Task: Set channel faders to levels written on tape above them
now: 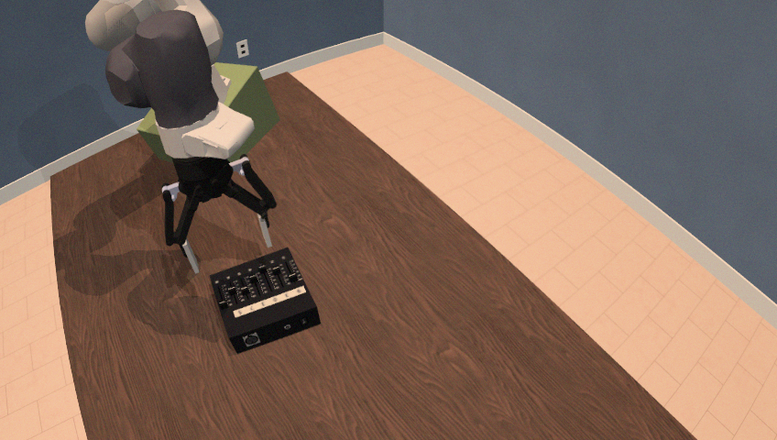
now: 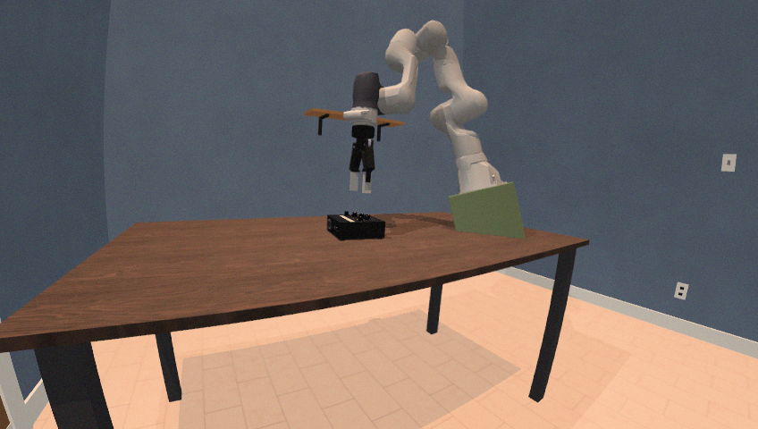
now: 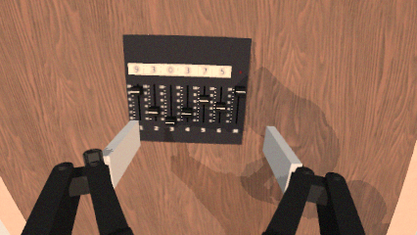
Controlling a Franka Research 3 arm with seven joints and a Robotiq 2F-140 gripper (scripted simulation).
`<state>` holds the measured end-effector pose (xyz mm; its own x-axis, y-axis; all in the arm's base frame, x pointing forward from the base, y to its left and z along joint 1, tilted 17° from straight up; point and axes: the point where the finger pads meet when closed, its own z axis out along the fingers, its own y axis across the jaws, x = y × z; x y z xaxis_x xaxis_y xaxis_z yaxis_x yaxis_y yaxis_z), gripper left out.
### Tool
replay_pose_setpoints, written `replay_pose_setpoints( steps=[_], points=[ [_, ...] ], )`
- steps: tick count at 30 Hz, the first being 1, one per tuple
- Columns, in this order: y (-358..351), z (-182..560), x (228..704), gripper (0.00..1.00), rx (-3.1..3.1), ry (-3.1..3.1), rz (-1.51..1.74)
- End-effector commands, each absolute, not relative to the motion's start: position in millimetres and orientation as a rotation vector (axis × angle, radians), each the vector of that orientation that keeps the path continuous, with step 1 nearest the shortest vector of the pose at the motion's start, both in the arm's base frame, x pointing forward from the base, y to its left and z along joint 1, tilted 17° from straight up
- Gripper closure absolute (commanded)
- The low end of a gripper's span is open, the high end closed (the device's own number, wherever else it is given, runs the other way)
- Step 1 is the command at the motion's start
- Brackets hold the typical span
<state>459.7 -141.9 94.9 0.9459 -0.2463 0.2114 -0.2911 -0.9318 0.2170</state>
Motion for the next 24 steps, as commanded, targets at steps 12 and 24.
replay_pose_setpoints(
  steps=[12,24],
  points=[
    [-129,135,449,0.0,2.854,-0.388,0.239],
    [-129,137,449,0.0,2.854,-0.388,0.239]
  ],
)
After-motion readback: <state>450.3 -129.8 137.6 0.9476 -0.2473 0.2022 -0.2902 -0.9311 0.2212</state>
